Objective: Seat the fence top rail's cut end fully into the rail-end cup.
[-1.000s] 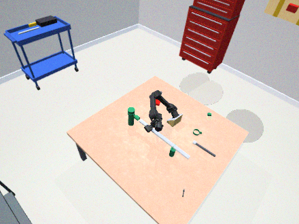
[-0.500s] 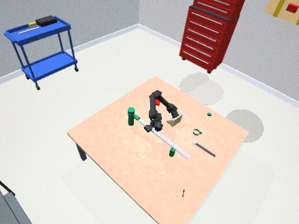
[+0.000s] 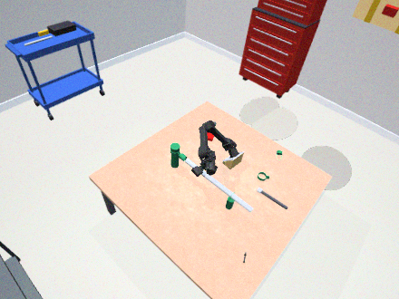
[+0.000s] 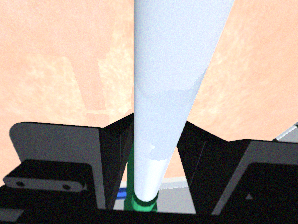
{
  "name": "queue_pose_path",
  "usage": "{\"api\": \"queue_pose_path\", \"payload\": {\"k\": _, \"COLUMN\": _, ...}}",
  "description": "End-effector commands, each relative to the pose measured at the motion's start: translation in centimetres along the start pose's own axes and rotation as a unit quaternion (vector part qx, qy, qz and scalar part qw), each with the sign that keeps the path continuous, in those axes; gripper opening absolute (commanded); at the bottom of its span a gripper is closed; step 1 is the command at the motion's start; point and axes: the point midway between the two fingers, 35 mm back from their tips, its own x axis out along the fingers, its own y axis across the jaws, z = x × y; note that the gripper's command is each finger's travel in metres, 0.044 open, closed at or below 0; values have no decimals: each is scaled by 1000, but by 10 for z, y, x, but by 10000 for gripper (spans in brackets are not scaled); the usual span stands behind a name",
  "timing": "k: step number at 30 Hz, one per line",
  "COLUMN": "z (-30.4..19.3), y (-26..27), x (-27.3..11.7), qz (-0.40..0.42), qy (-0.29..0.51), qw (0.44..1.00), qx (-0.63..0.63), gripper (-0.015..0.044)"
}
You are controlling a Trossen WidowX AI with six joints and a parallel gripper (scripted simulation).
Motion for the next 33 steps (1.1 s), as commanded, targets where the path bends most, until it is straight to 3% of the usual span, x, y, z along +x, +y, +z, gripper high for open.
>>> {"api": "queue_pose_path", "payload": {"k": 1, "z": -4, "y": -3, "x": -3, "qz": -7, "qy": 3, "qw": 1000, "qx": 5, "gripper": 0}}
{"api": "queue_pose_path", "payload": {"k": 33, "z": -18, "y": 0, "x": 5, "qz": 0, "qy": 1, "qw": 1000, "qx": -1, "gripper": 0}}
